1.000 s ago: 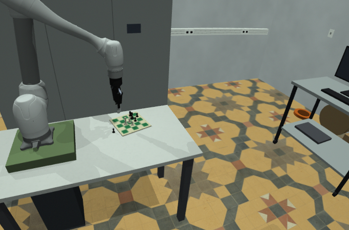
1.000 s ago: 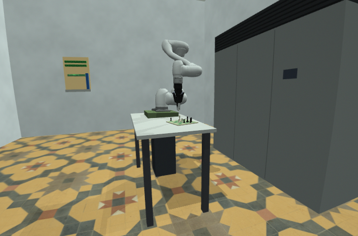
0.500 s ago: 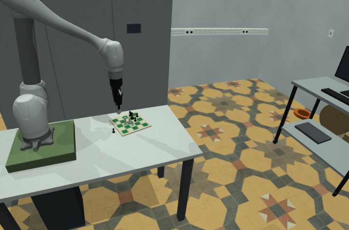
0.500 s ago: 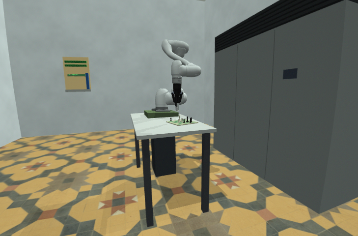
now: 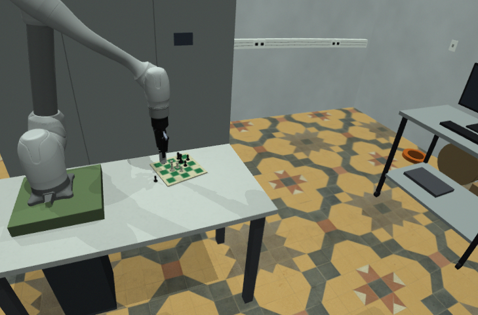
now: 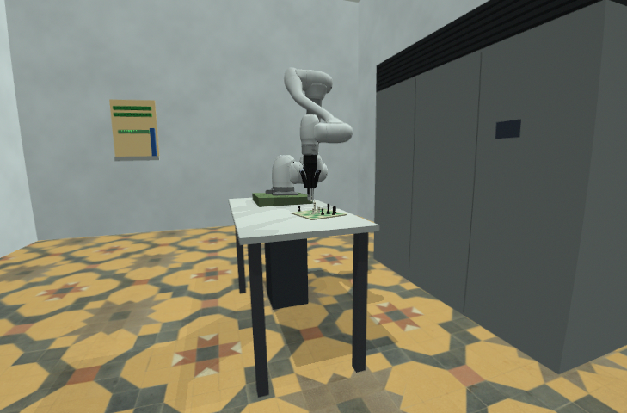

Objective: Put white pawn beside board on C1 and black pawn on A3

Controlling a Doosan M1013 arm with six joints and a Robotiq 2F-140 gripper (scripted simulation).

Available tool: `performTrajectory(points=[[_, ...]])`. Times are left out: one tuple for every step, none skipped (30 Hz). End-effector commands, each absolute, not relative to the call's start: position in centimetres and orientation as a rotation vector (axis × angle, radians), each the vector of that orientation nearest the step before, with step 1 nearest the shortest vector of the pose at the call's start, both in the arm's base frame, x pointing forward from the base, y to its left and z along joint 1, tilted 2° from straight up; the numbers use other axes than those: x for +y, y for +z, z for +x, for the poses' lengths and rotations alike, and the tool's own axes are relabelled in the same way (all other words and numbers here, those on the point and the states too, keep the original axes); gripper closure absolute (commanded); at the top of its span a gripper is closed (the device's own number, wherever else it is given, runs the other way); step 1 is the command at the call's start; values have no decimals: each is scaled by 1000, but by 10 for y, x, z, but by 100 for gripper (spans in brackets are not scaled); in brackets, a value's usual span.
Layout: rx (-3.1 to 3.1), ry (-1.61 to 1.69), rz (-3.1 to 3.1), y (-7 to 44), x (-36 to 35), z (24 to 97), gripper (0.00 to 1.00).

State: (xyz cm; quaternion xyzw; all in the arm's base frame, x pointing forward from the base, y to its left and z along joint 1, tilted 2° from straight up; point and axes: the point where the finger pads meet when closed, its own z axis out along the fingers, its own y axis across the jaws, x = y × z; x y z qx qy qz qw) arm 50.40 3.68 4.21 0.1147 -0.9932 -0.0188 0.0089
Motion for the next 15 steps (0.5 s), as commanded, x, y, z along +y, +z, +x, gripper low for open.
performTrajectory(points=[[-3103, -59, 358, 33, 37, 504, 100], [-3103, -59, 358, 28, 37, 504, 100], [-3103, -59, 358, 23, 38, 504, 100], [-3103, -59, 358, 19, 38, 504, 100], [-3103, -59, 358, 15, 38, 504, 100], [-3103, -59, 358, 11, 38, 504, 100], [-3103, -59, 358, 8, 38, 504, 100], [-3103, -59, 358, 5, 38, 504, 100], [-3103, -59, 358, 2, 38, 504, 100], [-3103, -59, 358, -1, 39, 504, 100], [-3103, -59, 358, -2, 39, 504, 100], [-3103, -59, 358, -4, 39, 504, 100], [-3103, -59, 358, -5, 39, 504, 100], [-3103, -59, 358, -6, 39, 504, 100], [-3103, -59, 358, -7, 39, 504, 100]])
